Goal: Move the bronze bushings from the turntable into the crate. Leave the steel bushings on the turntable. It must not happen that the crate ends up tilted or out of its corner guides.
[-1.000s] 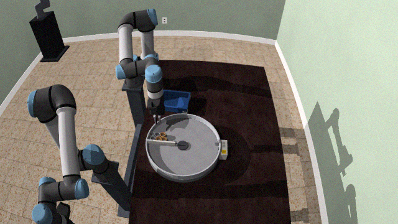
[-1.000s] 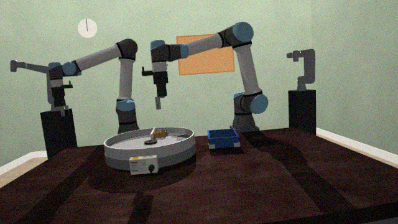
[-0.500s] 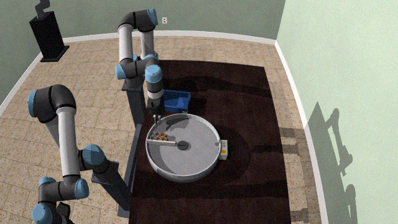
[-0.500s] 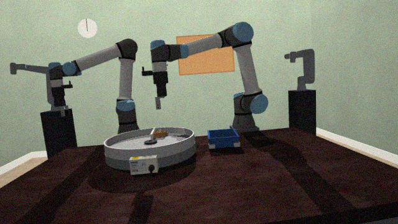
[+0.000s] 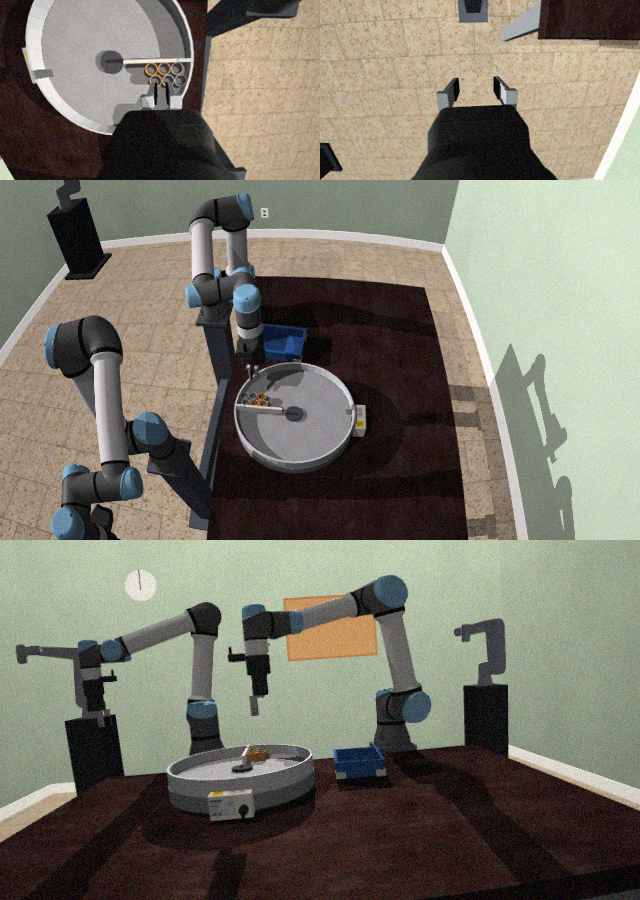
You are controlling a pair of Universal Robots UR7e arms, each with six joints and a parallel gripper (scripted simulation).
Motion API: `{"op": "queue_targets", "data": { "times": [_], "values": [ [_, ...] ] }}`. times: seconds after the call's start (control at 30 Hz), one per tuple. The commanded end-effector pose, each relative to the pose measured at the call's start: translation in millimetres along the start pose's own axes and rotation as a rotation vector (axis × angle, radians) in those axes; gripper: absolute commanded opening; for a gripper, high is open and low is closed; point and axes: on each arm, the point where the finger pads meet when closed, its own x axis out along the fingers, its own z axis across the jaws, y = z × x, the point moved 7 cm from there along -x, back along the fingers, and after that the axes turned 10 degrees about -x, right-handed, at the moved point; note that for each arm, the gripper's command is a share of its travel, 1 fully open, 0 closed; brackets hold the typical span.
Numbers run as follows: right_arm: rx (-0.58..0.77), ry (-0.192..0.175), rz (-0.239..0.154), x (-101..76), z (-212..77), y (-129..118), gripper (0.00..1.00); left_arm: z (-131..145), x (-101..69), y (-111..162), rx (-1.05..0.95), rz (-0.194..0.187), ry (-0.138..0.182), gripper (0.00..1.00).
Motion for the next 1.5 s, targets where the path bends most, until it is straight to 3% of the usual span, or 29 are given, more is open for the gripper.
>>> {"op": "queue_targets", "data": {
  "times": [0.0,1.17,1.47],
  "values": [
    [0.0,0.0,-0.002,-0.5,0.0,-0.3,1.0,0.0,-0.9,0.2,0.0,0.002,0.0,0.39],
    [0.0,0.0,-0.002,-0.5,0.0,-0.3,1.0,-0.3,-0.2,0.1,-0.003,0.002,0.0,0.39],
    [0.0,0.0,-0.002,-0.5,0.0,-0.3,1.0,-9.1,24.3,-3.6,-0.125,0.002,0.0,0.39]
  ]
}}
